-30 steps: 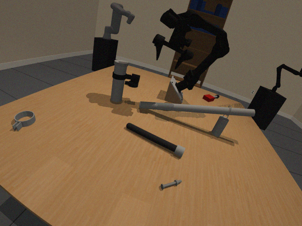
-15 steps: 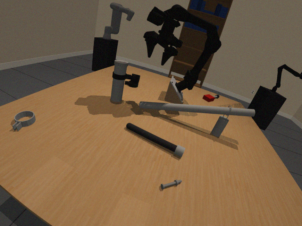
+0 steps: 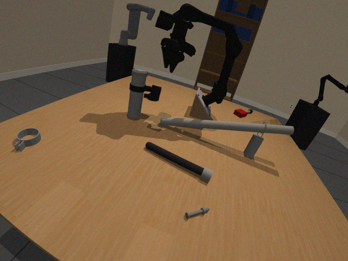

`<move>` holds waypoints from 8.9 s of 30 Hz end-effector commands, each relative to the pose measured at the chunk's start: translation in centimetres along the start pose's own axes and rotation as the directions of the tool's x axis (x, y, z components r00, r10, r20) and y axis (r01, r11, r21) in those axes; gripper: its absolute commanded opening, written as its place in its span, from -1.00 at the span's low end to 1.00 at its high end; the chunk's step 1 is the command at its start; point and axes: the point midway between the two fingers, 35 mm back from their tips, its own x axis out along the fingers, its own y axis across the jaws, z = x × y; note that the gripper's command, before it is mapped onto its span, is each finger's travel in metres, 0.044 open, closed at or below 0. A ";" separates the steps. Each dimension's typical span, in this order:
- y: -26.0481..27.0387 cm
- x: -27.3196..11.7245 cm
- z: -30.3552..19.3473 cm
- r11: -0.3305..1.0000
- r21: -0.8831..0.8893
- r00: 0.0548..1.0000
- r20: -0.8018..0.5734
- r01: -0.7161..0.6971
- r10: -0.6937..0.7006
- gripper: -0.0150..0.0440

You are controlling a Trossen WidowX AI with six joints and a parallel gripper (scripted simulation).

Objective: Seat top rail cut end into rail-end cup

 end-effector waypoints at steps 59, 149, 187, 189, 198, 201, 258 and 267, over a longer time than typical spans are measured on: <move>3.5 10.4 -3.3 0.920 -0.390 0.995 0.068 -0.041 0.074 1.00; 0.1 13.7 -2.2 0.998 -0.002 0.997 -0.040 -0.059 0.059 -0.49; 0.2 13.0 -1.6 0.998 -0.037 0.998 -0.030 -0.059 0.058 0.67; 0.0 12.5 -1.0 0.998 -0.034 0.998 -0.031 -0.059 0.058 0.84; -0.8 9.9 2.0 0.998 -0.019 0.998 -0.033 -0.061 0.061 1.00; -0.8 9.9 2.0 0.998 -0.019 0.998 -0.033 -0.061 0.061 1.00; -1.5 5.9 14.9 0.625 0.780 0.998 -0.053 0.014 0.043 1.00; -0.4 10.4 16.0 0.953 0.062 0.954 -0.028 -0.297 0.299 1.00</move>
